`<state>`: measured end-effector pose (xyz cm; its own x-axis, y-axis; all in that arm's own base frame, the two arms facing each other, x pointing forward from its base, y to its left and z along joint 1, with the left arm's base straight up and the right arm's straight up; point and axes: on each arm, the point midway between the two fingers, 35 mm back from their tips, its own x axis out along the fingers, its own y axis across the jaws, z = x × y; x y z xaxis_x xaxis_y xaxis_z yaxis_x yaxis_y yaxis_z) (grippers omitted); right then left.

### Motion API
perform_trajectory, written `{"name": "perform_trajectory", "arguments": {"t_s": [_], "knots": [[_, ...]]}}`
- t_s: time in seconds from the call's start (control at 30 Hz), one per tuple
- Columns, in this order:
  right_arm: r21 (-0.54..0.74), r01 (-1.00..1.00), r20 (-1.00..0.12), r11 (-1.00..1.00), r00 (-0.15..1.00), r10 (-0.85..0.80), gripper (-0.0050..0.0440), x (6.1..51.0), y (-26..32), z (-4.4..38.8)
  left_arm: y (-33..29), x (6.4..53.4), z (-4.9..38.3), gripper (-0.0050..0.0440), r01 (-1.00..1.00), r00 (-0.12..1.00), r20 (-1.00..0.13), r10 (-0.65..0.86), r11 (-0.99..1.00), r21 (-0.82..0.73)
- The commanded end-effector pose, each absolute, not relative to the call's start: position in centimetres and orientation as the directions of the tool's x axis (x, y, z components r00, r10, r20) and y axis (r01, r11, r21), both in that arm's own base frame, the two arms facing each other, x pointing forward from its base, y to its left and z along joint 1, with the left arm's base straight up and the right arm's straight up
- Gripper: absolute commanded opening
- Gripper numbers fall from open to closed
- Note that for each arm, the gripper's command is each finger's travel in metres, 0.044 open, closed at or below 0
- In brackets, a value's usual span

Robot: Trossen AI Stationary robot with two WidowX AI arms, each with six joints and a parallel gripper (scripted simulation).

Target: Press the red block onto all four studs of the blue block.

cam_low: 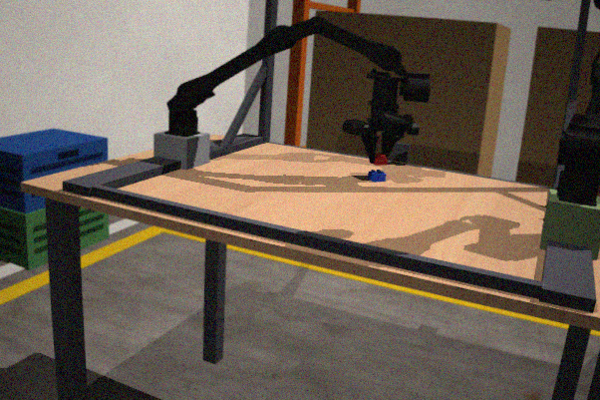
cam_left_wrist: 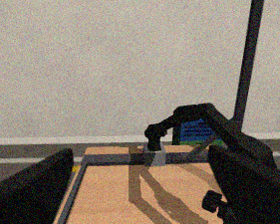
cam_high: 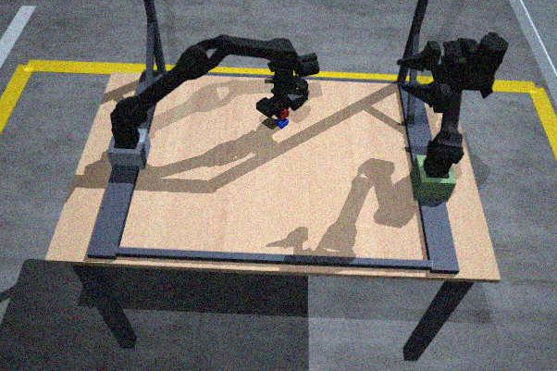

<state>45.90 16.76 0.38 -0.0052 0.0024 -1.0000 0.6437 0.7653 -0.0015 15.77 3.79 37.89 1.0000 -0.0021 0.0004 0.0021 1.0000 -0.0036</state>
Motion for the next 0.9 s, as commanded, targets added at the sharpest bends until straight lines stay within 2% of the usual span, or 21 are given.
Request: {"name": "perform_trajectory", "arguments": {"t_s": [0.0, 0.87], "knots": [[0.04, 0.641, -0.999, 0.767, 0.038, 0.021, -0.005, 46.54, 17.37, 1.99, 3.95, 15.77, 38.09, 0.04, 0.002, 1.0, 0.0, -0.002, 1.0, 0.0], [0.037, 0.641, -0.999, 0.766, 0.033, 0.02, -0.005, 46.51, 17.42, 1.69, 3.95, 15.77, 38.09, 0.04, 0.002, 1.0, 0.0, -0.002, 1.0, 0.0]]}}
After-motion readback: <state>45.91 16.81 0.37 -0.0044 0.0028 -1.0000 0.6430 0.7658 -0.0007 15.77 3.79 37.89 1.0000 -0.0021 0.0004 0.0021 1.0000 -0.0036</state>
